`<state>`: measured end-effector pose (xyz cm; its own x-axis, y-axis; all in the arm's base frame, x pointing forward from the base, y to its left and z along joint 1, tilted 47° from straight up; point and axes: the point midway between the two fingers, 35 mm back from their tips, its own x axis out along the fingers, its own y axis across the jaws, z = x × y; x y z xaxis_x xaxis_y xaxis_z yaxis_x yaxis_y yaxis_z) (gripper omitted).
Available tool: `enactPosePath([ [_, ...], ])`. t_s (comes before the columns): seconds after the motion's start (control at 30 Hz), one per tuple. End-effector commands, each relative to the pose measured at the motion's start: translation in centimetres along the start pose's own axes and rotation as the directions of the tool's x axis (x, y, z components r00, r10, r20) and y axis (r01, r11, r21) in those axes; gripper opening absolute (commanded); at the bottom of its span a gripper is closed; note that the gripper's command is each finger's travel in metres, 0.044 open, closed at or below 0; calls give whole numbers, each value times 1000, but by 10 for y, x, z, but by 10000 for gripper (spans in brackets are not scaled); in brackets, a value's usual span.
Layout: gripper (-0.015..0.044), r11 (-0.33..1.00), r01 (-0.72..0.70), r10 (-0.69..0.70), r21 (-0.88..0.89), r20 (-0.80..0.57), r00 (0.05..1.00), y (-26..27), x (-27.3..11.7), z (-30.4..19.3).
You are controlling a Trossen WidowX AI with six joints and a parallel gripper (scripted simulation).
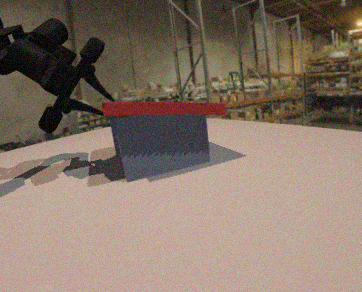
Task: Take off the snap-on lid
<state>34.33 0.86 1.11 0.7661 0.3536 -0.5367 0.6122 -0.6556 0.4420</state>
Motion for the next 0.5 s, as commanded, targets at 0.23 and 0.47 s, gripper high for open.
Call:
enactPosePath([
  [0.23,0,1000,-11,11,-5,-3,1000,16,-9,-1],
  [0.47,0,1000,-11,11,-5,-3,1000,25,-13,-2],
])
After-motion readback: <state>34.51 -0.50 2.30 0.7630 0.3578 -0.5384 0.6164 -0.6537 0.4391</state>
